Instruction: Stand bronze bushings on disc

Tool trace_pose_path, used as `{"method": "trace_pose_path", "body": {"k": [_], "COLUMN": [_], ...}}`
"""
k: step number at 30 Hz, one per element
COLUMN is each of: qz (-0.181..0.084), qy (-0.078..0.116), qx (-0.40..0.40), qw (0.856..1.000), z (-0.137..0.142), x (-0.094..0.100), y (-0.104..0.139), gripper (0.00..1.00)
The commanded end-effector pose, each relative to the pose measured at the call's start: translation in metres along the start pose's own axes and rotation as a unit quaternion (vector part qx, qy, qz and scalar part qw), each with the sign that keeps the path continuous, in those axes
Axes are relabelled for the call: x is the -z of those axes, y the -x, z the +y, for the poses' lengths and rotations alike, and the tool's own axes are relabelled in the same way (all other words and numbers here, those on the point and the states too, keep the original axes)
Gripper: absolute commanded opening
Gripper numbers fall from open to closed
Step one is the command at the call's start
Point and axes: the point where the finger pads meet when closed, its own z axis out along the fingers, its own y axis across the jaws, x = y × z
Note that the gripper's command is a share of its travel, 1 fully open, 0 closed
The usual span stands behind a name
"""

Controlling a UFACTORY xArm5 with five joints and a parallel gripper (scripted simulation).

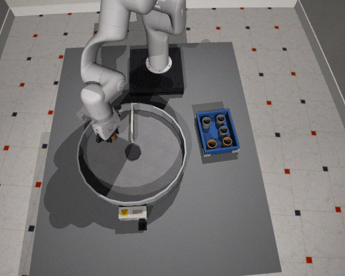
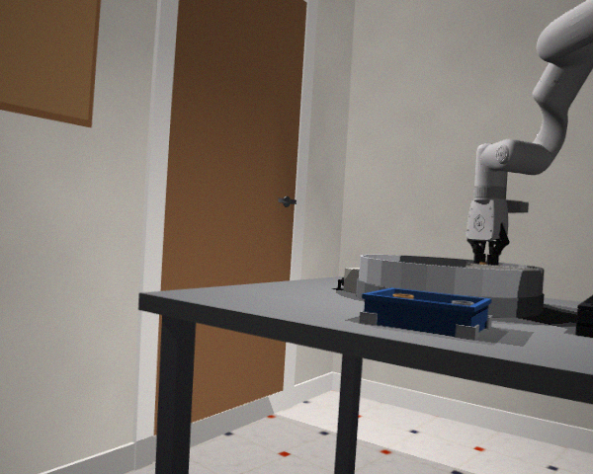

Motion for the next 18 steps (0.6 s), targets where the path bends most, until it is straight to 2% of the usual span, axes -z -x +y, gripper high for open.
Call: {"method": "trace_pose_path", "body": {"k": [1, 18], "qz": [0.000, 0.000], "qy": [-0.002, -0.002], "qx": [0.000, 0.000], "qw": [1.000, 1.000], "z": [-0.0016, -0.0017], "x": [0.0009, -0.0038], "y": [0.0002, 0.0002], "gripper": [0.00, 0.00]}}
